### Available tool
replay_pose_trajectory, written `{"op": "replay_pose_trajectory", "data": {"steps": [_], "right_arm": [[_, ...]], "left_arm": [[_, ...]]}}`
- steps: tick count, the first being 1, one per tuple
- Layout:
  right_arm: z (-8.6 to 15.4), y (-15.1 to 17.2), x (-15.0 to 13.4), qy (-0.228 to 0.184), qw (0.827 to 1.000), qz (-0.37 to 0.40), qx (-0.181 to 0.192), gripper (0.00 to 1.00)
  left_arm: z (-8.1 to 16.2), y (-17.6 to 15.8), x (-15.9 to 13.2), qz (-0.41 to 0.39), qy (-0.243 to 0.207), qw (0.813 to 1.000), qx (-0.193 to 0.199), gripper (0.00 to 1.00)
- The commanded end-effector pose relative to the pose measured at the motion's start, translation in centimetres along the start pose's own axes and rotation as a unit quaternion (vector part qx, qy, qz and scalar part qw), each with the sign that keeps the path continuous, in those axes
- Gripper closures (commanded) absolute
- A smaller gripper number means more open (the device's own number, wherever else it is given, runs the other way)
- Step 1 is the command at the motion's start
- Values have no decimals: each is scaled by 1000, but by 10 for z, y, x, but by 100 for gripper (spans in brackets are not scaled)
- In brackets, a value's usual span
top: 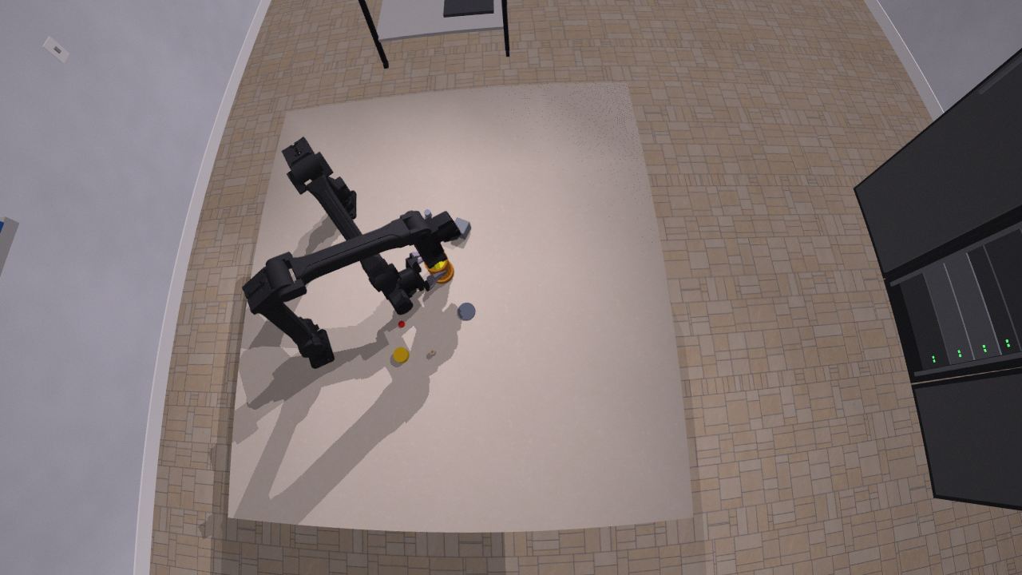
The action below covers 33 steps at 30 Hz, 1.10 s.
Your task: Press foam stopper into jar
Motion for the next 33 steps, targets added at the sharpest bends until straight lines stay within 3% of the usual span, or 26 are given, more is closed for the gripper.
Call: {"op": "replay_pose_trajectory", "data": {"steps": [1, 2, 4, 15, 18, 20, 21, 33], "right_arm": [[-13, -2, 6, 20, 1000, 0, -1, 100], [-2, -5, 15, 9, 1000, 0, 0, 100], [-10, -6, 5, 23, 1000, 0, -1, 100], [24, -4, 17, 4, 1000, 0, 0, 100], [20, -2, 5, 15, 1000, 0, -1, 100], [32, -4, 15, 2, 1000, 0, 1, 100], [55, -4, 16, -20, 1000, 0, 3, 100], [77, -4, 15, -22, 1000, 0, 3, 100]], "left_arm": [[2, -1, -13, 11, 3, 1000, 0, 36], [2, -1, -13, 11, 3, 1000, 0, 36], [2, -1, -13, 11, 3, 1000, 0, 36], [2, -1, -13, 11, 3, 1000, 0, 36], [2, -1, -13, 11, 3, 1000, 0, 36], [2, -1, -13, 11, 3, 1000, 0, 36], [2, -1, -13, 11, 3, 1000, 0, 36], [2, -1, -13, 11, 3, 1000, 0, 36]]}}
Point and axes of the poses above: on each arm, the point where the finger pads meet when closed, its own z axis back along the fingers, its own y axis across the jaws, x = y × z, the point moved 3 cm from there along z, back along the fingers, and after that the axes turned 6 degrees about -z, right-handed, at the moved point
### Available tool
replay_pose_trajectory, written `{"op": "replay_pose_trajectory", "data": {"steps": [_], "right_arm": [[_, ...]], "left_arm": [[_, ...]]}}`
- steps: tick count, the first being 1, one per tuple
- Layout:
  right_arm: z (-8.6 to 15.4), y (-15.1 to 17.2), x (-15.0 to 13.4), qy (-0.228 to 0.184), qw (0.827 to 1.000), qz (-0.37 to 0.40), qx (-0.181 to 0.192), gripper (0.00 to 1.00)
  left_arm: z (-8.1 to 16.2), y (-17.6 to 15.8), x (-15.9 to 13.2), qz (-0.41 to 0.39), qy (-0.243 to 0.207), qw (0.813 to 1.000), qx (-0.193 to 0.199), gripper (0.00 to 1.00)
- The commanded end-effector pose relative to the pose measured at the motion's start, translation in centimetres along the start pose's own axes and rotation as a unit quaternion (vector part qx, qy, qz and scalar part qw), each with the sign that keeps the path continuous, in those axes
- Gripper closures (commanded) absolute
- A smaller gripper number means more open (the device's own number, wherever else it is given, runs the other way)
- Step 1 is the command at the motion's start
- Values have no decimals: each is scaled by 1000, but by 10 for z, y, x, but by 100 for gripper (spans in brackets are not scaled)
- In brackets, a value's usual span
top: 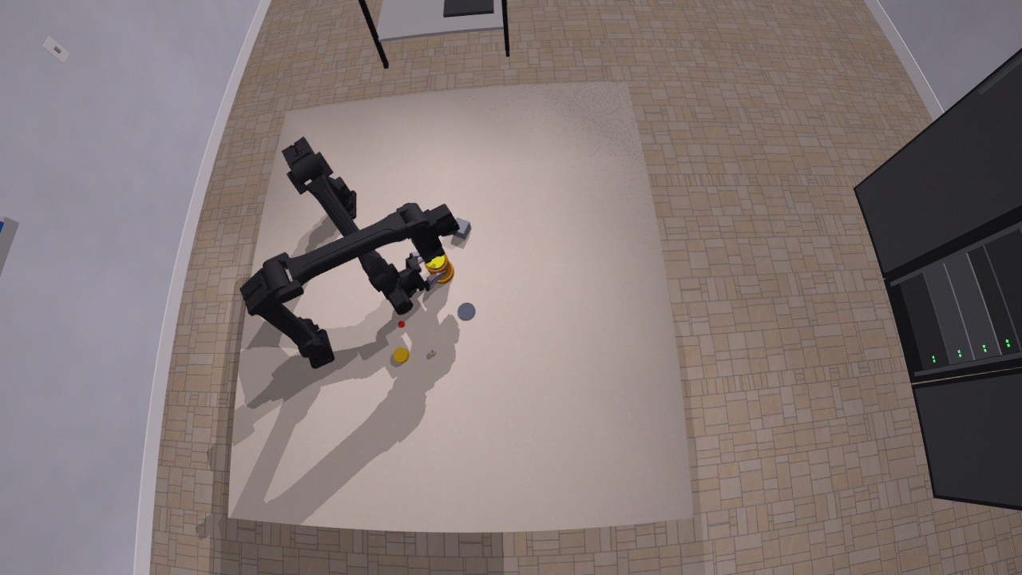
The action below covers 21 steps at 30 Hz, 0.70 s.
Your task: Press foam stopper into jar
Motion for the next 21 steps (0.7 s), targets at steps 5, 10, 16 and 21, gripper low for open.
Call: {"op": "replay_pose_trajectory", "data": {"steps": [5, 10, 16, 21], "right_arm": [[31, -4, 16, -24, 1000, 0, 3, 100], [40, -4, 15, -33, 999, 0, 4, 100], [38, -4, 17, -34, 999, 0, 4, 100], [30, -5, 8, -23, 1000, 0, 3, 100]], "left_arm": [[2, -1, -13, 11, 3, 1000, 0, 36], [2, -1, -13, 11, 3, 1000, 0, 36], [2, -1, -13, 11, 3, 1000, 0, 36], [2, -1, -13, 11, 3, 1000, 0, 36]]}}
Point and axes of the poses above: on each arm, the point where the finger pads meet when closed, its own z axis back along the fingers, its own y axis across the jaws, x = y × z, the point moved 3 cm from there along z, back along the fingers, and after that the axes turned 6 degrees about -z, right-handed, at the moved point
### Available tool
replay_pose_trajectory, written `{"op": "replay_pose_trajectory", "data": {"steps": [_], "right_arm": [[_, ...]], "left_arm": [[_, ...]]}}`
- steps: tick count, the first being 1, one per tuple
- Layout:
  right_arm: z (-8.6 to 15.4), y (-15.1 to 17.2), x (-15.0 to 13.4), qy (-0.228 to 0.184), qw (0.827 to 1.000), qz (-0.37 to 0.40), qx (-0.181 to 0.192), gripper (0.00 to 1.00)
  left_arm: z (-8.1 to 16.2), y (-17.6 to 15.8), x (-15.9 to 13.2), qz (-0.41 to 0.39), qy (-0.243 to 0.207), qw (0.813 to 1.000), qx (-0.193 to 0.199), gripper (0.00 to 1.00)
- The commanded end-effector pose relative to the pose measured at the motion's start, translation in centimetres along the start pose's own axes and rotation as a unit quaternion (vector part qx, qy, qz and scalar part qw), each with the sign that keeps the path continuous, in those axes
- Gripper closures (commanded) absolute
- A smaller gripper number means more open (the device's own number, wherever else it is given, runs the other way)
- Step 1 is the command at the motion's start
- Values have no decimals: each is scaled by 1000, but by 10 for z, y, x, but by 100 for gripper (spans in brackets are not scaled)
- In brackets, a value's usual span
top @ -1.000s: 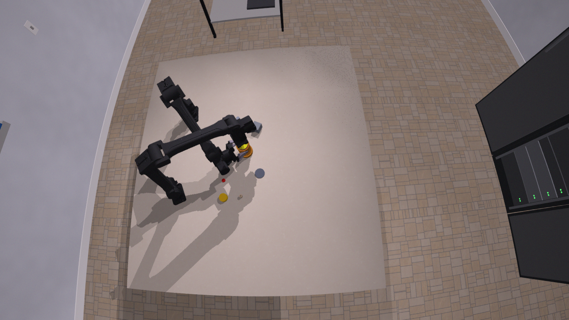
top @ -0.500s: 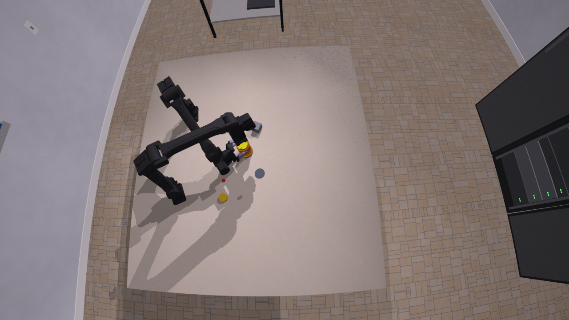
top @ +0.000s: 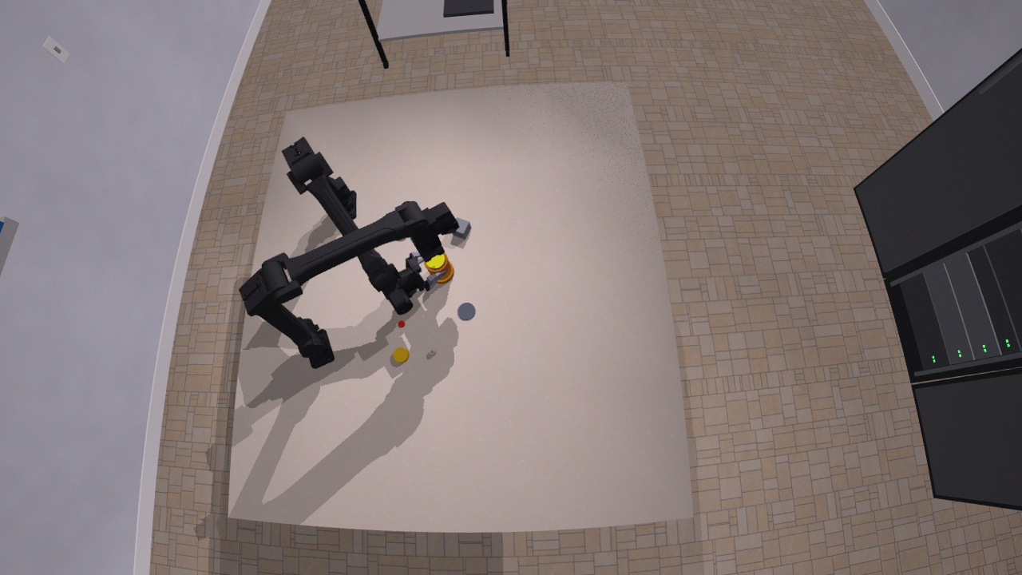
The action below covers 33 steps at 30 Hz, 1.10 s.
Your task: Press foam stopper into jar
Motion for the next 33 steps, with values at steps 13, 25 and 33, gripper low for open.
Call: {"op": "replay_pose_trajectory", "data": {"steps": [13, 25, 33], "right_arm": [[25, -5, 5, -21, 1000, 0, 3, 100], [-1, -5, 2, -11, 1000, 0, 2, 100], [-17, -5, 3, -4, 1000, 0, 1, 100]], "left_arm": [[2, -1, -13, 11, 3, 1000, 0, 36], [2, -1, -13, 11, 3, 1000, 0, 36], [2, -1, -13, 11, 3, 1000, 0, 36]]}}
Point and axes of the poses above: on each arm, the point where the finger pads meet when closed, its own z axis back along the fingers, its own y axis across the jaws, x = y × z, the point moved 3 cm from there along z, back along the fingers, and after that the axes turned 6 degrees about -z, right-handed, at the moved point
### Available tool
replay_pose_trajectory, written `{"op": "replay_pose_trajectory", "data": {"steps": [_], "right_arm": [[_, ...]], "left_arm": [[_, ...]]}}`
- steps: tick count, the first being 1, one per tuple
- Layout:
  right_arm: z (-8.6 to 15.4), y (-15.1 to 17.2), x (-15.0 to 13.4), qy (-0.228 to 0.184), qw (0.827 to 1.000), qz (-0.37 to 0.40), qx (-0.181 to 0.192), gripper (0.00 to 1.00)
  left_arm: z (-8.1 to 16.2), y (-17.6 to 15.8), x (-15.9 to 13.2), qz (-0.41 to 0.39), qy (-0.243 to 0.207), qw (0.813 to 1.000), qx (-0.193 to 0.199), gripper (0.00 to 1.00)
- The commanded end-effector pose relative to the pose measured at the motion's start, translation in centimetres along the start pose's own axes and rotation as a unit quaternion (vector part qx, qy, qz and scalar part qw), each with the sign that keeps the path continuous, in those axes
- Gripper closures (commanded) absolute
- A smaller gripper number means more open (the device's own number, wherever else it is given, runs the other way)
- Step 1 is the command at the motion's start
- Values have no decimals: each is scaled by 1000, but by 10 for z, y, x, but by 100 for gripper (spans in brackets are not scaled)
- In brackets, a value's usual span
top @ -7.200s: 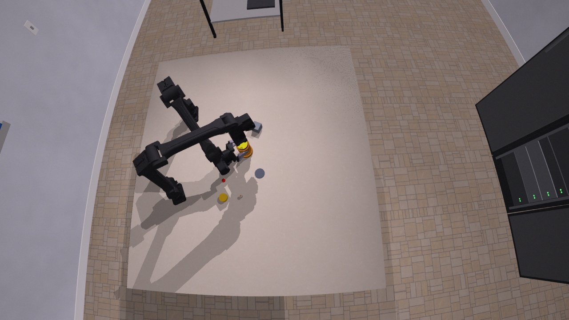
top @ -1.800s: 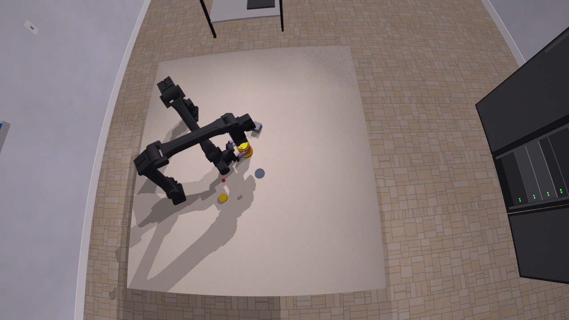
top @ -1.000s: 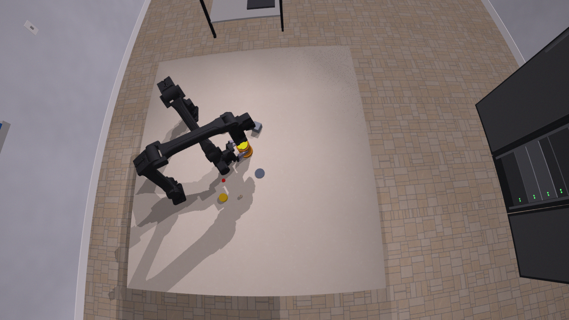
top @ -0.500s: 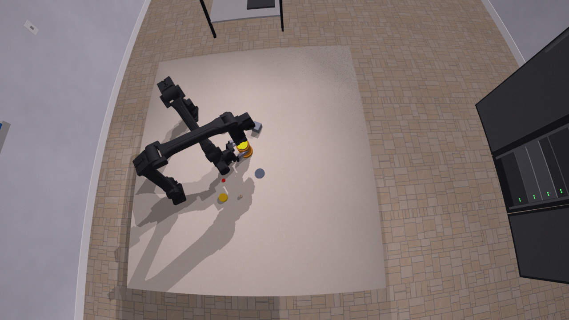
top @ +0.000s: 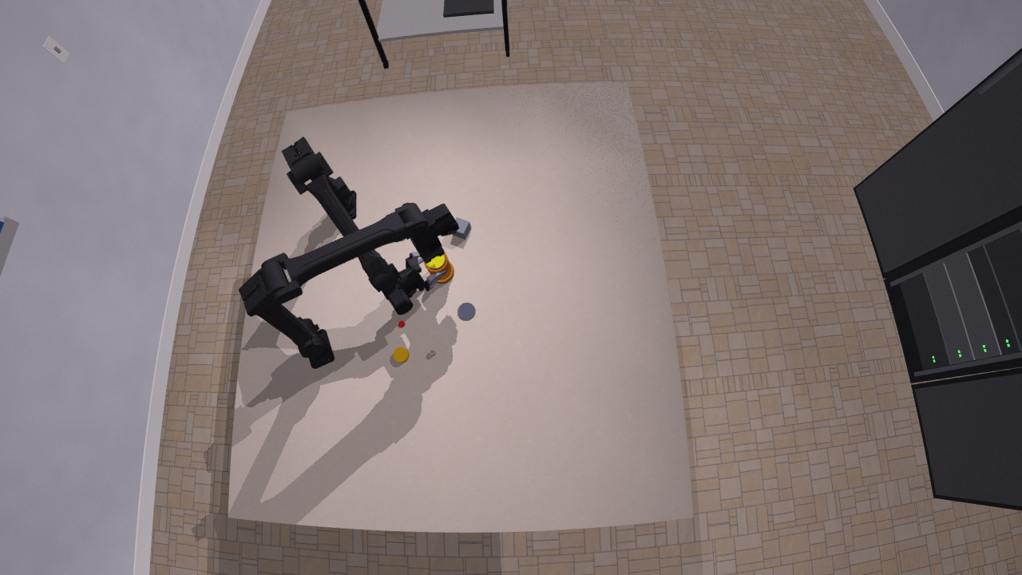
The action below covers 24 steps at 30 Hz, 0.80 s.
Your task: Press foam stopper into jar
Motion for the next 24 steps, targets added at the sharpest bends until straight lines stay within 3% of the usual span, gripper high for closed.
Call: {"op": "replay_pose_trajectory", "data": {"steps": [1, 15, 16, 24], "right_arm": [[-12, -5, 4, -1, 1000, 0, 1, 100], [-29, -4, 5, -2, 1000, 0, 1, 100], [-9, -1, 12, -23, 1000, 0, 3, 100], [-28, -4, 5, -6, 1000, 0, 2, 100]], "left_arm": [[2, -1, -13, 11, 3, 1000, 0, 36], [2, -1, -13, 11, 3, 1000, 0, 36], [2, -1, -13, 11, 3, 1000, 0, 36], [2, -1, -13, 11, 3, 1000, 0, 36]]}}
Point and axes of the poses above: on each arm, the point where the finger pads meet when closed, its own z axis back along the fingers, its own y axis across the jaws, x = y × z, the point moved 3 cm from there along z, back along the fingers, and after that the axes turned 6 degrees about -z, right-handed, at the moved point
